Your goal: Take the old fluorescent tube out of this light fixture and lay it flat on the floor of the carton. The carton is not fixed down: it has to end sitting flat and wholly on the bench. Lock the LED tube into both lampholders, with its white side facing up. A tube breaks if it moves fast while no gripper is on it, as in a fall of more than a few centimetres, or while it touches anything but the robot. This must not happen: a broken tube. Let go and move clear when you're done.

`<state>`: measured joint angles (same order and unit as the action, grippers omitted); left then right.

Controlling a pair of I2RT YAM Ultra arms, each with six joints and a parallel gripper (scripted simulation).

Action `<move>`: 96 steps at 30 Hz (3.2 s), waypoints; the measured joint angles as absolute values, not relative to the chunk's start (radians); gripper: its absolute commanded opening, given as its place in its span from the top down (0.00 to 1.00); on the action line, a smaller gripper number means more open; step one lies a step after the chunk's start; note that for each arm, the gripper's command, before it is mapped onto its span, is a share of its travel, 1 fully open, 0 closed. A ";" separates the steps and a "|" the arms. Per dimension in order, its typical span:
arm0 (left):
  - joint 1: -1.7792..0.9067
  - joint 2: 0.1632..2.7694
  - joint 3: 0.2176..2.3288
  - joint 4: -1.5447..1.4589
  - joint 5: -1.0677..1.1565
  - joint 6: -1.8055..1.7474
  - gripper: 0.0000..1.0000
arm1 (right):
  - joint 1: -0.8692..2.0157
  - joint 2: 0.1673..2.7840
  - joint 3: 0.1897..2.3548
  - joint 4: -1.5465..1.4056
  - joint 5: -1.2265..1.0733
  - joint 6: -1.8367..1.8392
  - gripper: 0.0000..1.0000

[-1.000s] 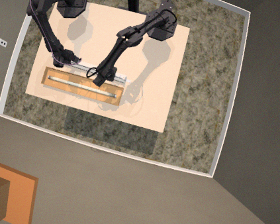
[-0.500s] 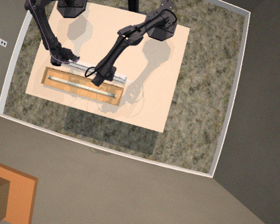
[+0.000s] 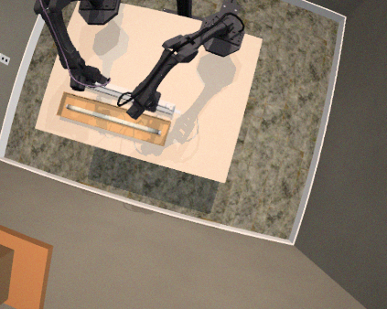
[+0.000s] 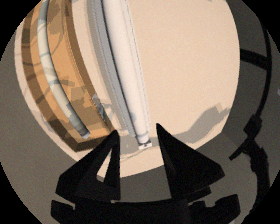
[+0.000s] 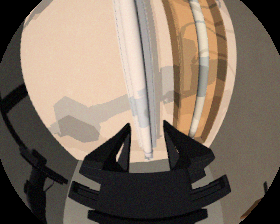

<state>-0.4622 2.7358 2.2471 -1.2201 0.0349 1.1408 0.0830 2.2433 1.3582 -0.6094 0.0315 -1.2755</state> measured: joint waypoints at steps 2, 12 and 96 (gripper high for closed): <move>-0.462 2.738 2.251 -1.222 0.035 1.141 0.51 | 0.083 2.243 1.358 -0.609 0.031 -1.275 0.51; -0.462 2.740 2.256 -1.227 0.035 1.140 0.51 | 0.083 2.243 1.358 -0.609 0.031 -1.275 0.51; -0.003 1.045 1.034 0.005 -0.007 -0.002 0.51 | 0.003 1.037 1.046 0.007 0.001 0.002 0.51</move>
